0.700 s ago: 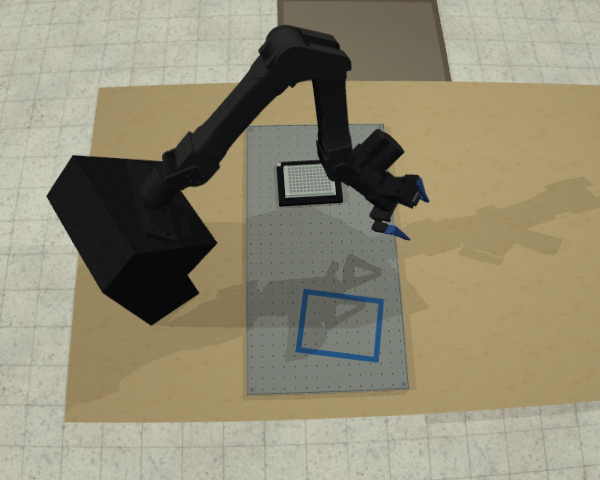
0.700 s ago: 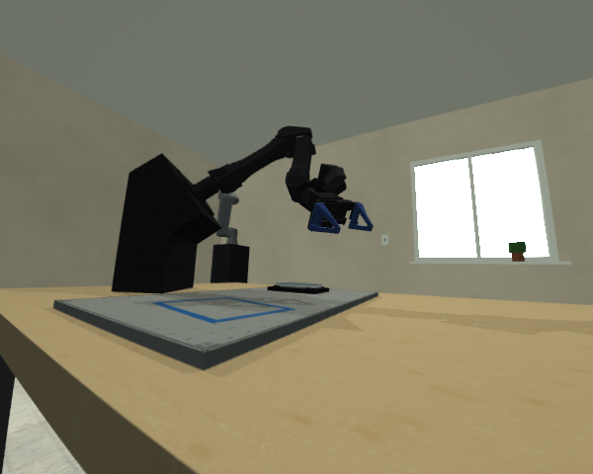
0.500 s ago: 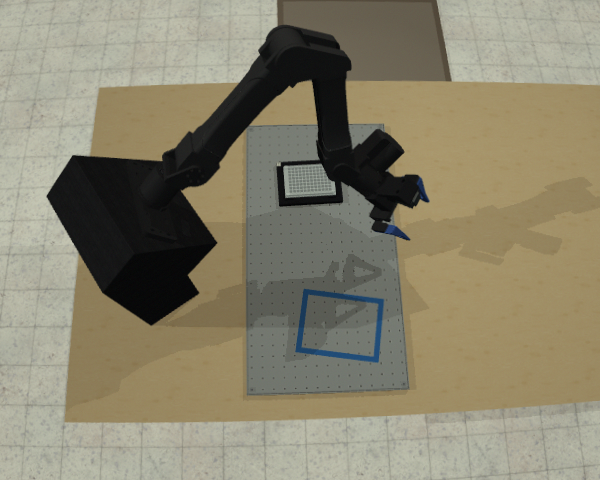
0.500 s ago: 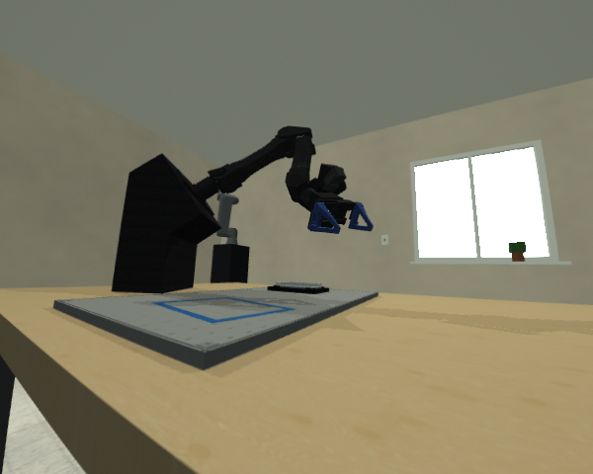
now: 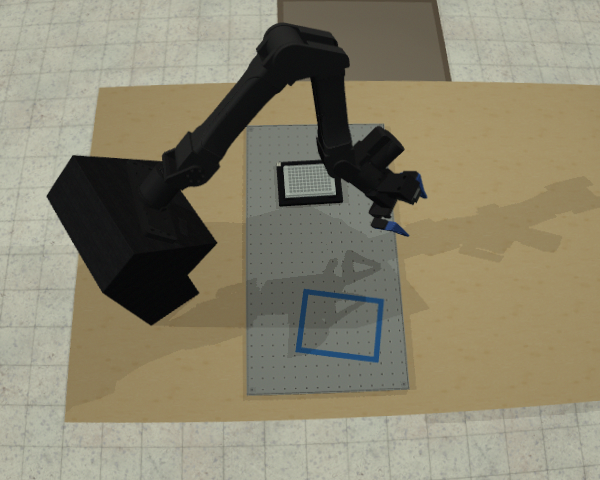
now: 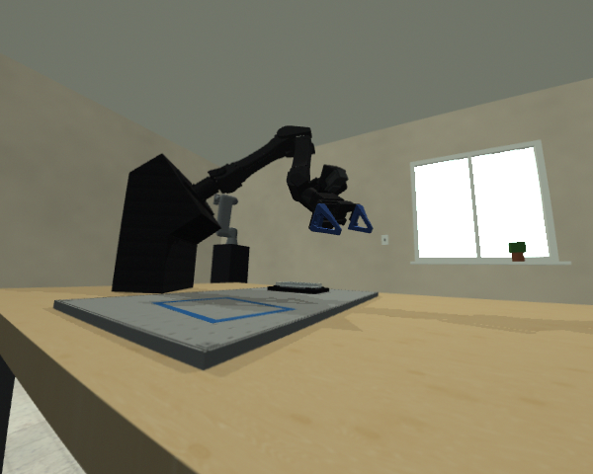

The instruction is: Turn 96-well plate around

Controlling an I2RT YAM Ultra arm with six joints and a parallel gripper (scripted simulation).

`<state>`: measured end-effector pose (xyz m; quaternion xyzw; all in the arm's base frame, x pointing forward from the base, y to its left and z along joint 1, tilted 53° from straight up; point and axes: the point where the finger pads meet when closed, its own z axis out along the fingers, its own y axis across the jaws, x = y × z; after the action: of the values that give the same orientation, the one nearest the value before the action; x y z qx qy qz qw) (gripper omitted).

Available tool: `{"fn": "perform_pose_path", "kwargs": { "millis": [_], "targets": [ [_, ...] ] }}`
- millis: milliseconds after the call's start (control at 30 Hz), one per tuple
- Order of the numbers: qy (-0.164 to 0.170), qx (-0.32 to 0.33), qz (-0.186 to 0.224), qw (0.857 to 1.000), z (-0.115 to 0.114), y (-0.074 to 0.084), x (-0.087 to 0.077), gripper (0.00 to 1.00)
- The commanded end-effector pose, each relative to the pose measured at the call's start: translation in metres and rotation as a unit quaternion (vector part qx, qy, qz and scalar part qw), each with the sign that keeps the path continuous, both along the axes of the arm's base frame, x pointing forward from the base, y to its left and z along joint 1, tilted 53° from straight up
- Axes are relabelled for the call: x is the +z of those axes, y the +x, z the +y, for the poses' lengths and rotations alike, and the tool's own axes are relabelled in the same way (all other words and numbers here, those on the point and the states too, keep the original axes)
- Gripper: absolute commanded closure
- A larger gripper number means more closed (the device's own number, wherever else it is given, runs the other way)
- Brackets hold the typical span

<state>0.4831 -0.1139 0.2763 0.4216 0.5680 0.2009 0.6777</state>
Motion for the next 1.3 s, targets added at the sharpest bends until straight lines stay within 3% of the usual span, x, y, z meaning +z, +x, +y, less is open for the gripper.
{"fn": "perform_pose_path", "kwargs": {
  "millis": [0, 67, 233, 333, 500, 800, 967, 1067, 1200, 1267],
  "targets": [
    [-0.015, 0.023, 0.028, 0.999, 0.012, -0.001, -0.004, 0.0],
    [-0.025, 0.045, 0.051, 0.997, 0.022, -0.002, -0.007, 0.0],
    [-0.026, 0.048, 0.053, 0.997, 0.036, -0.002, -0.013, 0.0],
    [-0.042, 0.082, 0.086, 0.992, 0.049, -0.004, -0.019, 0.0],
    [-0.043, 0.084, 0.089, 0.992, 0.06, -0.005, -0.024, 0.0],
    [-0.078, 0.157, 0.152, 0.973, 0.097, -0.015, -0.041, 0.0],
    [-0.079, 0.16, 0.154, 0.972, 0.107, -0.019, -0.046, 0.0],
    [-0.096, 0.196, 0.182, 0.959, 0.12, -0.024, -0.052, 0.0],
    [-0.097, 0.199, 0.185, 0.958, 0.13, -0.029, -0.057, 0.0],
    [-0.108, 0.223, 0.202, 0.948, 0.138, -0.033, -0.061, 0.0]
  ]
}}
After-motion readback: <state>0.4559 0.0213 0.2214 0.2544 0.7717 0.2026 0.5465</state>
